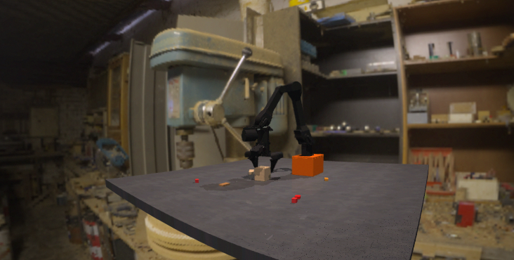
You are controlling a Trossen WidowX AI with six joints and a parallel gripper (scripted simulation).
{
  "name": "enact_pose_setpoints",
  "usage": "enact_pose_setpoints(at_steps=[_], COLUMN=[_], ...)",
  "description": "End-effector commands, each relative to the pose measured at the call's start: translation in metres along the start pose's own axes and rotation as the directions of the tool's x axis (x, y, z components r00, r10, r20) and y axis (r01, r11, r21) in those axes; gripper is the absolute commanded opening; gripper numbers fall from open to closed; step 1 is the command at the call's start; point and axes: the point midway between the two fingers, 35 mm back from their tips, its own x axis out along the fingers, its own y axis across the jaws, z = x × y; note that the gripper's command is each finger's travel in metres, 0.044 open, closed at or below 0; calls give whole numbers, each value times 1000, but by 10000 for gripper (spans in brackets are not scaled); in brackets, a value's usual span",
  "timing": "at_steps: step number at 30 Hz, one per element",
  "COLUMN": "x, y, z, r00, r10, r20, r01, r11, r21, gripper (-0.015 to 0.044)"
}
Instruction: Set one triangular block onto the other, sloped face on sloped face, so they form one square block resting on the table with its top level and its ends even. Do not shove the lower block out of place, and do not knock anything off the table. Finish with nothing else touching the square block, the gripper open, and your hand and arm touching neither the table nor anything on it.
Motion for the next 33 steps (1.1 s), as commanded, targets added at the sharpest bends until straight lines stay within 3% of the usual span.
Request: enact_pose_setpoints(at_steps=[1,6,14,33], x=[0,-3,-108,-105], y=[0,0,-1,-2], z=[0,1,1,3], r00=[1000,1000,1000,1000], r10=[0,0,0,-7], r20=[0,0,1,10], r01=[0,0,0,7], r11=[1000,1000,1000,1000], r21=[0,0,0,-5], gripper=[440,440,440,440])
